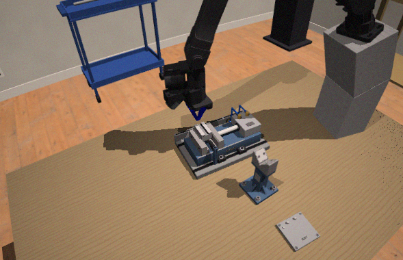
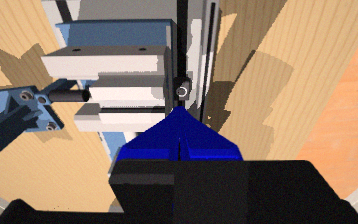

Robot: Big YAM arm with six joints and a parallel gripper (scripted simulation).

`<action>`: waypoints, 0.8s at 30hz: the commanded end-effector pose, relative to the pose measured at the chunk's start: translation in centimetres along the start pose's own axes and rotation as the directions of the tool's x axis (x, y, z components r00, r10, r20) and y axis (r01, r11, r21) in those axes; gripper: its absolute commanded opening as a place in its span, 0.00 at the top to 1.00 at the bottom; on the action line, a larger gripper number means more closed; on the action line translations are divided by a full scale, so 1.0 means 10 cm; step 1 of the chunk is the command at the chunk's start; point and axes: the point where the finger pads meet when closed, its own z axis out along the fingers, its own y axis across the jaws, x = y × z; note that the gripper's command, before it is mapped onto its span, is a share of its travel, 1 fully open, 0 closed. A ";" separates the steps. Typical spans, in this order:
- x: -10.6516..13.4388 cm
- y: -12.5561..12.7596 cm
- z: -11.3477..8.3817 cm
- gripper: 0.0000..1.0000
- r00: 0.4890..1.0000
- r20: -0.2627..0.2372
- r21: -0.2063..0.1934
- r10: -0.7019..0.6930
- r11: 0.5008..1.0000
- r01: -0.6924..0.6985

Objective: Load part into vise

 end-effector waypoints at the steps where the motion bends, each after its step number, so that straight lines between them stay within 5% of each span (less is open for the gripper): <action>1: -0.27 0.01 -0.11 1.00 0.998 0.058 0.011 -0.006 1.000 0.006; 24: -0.29 0.01 -0.09 1.00 0.998 0.058 0.011 -0.005 1.000 0.004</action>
